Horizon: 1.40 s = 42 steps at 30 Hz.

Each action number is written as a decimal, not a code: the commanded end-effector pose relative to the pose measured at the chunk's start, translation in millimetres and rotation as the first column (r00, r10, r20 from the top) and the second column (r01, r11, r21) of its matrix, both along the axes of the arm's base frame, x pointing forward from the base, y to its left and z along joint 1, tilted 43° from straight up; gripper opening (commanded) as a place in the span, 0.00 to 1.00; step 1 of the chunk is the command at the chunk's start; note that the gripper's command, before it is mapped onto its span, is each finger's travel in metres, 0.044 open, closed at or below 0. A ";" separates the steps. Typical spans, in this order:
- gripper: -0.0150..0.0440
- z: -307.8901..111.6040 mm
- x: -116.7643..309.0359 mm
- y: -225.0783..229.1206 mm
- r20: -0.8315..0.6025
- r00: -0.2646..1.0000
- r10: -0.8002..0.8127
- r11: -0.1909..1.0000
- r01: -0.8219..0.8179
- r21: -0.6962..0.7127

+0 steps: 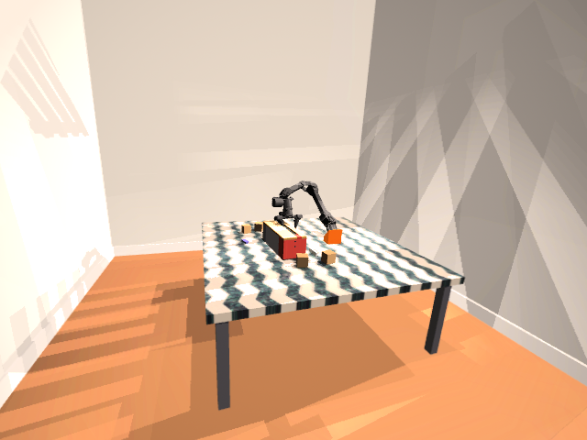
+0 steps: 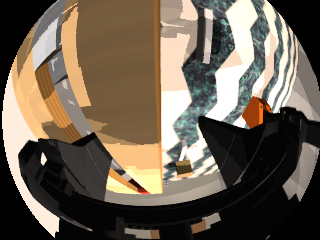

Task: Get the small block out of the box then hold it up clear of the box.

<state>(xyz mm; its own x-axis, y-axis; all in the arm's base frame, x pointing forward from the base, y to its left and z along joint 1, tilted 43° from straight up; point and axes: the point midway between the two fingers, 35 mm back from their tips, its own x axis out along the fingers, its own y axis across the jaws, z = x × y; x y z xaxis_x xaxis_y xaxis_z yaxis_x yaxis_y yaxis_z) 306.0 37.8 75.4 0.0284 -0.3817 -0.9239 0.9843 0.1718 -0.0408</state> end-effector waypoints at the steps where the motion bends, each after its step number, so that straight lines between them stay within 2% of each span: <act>1: 0.93 -3.8 -0.6 3.9 0.000 1.000 -0.002 1.000 0.002 0.000; 42: 0.93 -74.7 -17.2 80.6 -0.001 1.000 -0.002 1.000 0.002 0.005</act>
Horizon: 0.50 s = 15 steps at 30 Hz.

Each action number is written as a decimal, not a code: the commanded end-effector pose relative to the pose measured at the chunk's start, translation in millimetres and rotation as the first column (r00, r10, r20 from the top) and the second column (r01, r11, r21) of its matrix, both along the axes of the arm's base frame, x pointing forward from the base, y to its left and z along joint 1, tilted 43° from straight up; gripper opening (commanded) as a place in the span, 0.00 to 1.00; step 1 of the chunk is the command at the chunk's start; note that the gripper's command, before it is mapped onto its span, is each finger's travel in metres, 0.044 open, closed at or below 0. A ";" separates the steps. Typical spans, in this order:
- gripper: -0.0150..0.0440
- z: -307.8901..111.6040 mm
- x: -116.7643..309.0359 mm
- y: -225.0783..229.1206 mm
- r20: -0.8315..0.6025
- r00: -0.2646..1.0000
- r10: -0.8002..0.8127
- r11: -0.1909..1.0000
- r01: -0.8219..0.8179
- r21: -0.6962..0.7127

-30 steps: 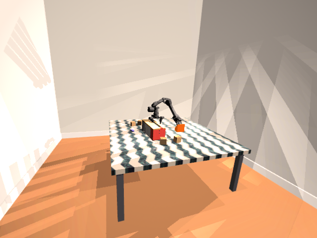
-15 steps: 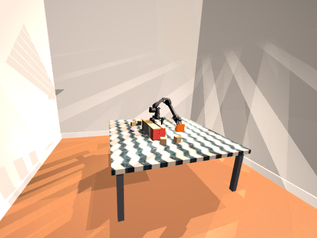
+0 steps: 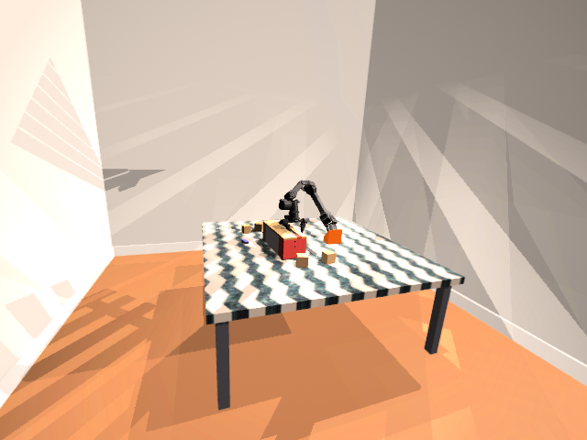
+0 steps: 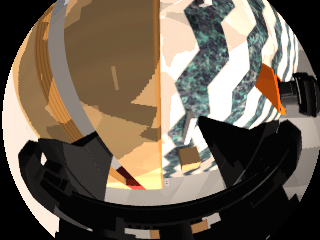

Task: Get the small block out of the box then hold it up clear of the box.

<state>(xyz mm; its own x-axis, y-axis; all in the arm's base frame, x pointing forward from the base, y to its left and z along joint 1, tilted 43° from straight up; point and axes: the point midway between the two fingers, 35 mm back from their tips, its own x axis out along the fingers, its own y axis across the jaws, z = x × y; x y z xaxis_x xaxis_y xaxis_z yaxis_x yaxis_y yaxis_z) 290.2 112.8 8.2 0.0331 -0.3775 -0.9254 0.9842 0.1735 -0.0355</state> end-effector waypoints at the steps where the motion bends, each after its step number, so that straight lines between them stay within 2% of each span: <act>1: 0.93 -9.3 -1.9 7.5 -0.005 1.000 -0.004 1.000 0.004 0.001; 15: 0.93 -33.5 -7.6 34.4 -0.005 1.000 -0.004 1.000 0.004 0.003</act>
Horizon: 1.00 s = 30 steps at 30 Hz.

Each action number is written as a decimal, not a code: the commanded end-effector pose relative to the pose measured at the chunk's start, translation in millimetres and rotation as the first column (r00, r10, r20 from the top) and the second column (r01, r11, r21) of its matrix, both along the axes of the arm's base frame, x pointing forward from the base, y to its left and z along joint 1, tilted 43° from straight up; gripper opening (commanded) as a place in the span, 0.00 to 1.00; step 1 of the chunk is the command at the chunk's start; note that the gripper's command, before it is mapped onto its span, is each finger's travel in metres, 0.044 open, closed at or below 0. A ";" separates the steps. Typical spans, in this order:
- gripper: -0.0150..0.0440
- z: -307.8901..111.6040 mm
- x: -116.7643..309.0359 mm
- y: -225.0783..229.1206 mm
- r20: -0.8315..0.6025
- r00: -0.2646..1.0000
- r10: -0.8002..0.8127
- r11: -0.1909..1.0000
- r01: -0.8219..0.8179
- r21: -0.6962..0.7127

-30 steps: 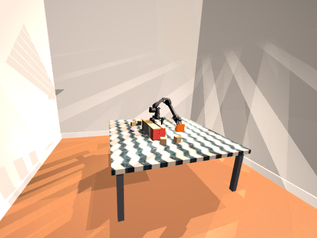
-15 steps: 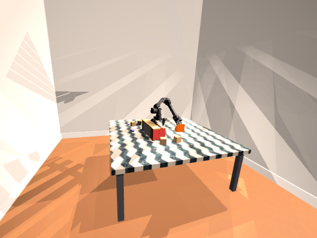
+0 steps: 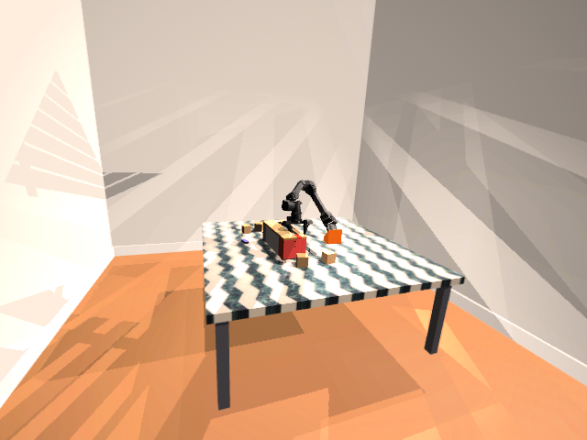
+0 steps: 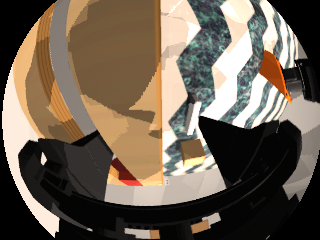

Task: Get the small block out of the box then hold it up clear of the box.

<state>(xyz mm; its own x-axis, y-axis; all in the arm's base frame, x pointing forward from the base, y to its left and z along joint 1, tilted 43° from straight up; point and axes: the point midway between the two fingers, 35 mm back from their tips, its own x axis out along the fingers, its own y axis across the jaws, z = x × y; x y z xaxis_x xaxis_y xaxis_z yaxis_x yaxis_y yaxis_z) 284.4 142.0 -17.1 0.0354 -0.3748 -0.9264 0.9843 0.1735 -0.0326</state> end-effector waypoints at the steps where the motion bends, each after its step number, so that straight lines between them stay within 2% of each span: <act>1: 0.93 -9.9 -2.2 7.1 -0.008 1.000 -0.003 1.000 0.003 0.000; 17: 0.93 -33.6 -7.9 33.7 -0.008 1.000 -0.003 1.000 0.003 0.002; 25: 0.93 12.3 -14.4 71.2 -0.013 1.000 0.005 1.000 -0.005 0.008; 30: 0.93 10.4 -13.7 72.9 -0.005 1.000 0.017 1.000 -0.017 0.013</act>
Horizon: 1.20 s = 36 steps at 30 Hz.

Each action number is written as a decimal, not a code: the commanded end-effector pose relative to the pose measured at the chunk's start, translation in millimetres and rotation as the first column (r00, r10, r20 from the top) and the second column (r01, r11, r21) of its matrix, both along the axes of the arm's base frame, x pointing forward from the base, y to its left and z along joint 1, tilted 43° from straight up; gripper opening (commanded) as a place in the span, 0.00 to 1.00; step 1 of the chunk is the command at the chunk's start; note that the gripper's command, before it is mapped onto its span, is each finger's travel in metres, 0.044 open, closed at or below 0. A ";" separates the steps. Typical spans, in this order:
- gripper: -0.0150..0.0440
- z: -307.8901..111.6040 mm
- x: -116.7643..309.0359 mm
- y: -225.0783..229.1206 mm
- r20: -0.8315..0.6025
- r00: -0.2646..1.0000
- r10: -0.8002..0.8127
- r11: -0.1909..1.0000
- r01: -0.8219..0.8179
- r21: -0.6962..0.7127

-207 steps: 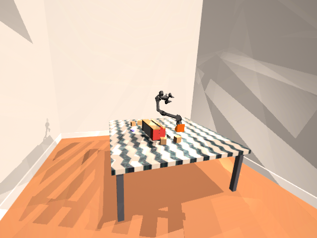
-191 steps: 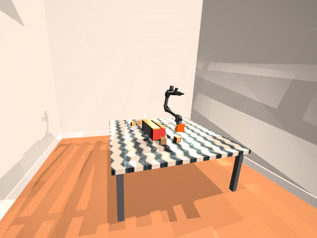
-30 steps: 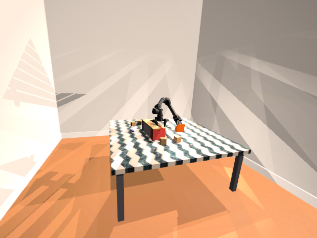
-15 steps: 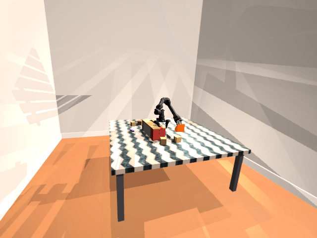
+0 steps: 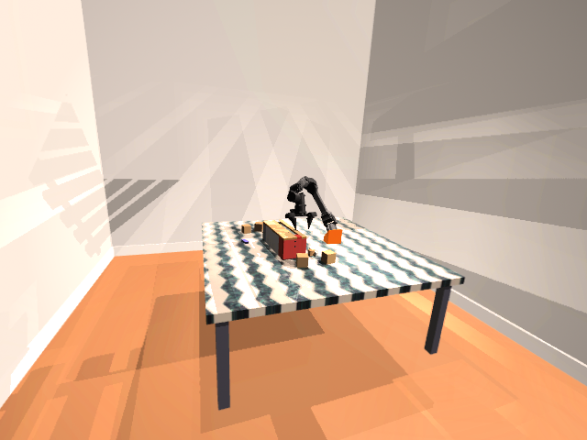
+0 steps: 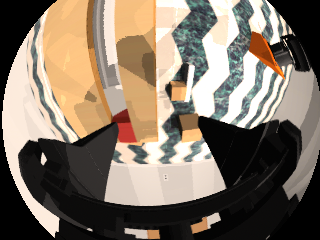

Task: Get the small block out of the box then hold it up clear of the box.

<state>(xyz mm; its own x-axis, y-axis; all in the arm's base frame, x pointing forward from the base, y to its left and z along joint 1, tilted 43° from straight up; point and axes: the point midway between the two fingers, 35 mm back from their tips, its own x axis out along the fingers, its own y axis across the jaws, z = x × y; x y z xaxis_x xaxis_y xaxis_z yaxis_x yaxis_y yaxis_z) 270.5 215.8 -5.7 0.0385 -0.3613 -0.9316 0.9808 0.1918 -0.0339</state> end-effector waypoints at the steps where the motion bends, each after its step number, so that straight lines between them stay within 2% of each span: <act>1: 0.93 -1.0 0.3 -0.9 -0.001 1.000 -0.001 1.000 0.001 -0.001; 8: 0.93 -1.0 0.3 -0.9 -0.001 1.000 -0.001 1.000 0.001 -0.001; 9: 0.89 -1.1 0.0 -0.7 -0.006 1.000 0.016 1.000 -0.016 -0.003; 12: 0.75 -2.9 -3.1 1.8 -0.086 0.964 0.252 0.967 -0.255 -0.023; 14: 0.74 -4.4 -5.7 3.9 -0.161 0.884 0.438 0.894 -0.448 -0.026; 19: 0.74 -7.9 -12.3 9.0 -0.348 0.520 0.780 0.563 -0.826 0.028; 23: 0.74 -10.3 -20.0 11.6 -0.474 0.116 0.873 0.207 -0.968 0.144; 26: 0.74 -12.0 -25.7 13.4 -0.531 -0.201 0.823 -0.065 -0.962 0.264; 29: 0.74 -13.7 -30.2 15.6 -0.548 -0.475 0.689 -0.293 -0.873 0.389; 36: 0.74 -16.2 -34.5 20.1 -0.497 -0.792 0.356 -0.538 -0.608 0.584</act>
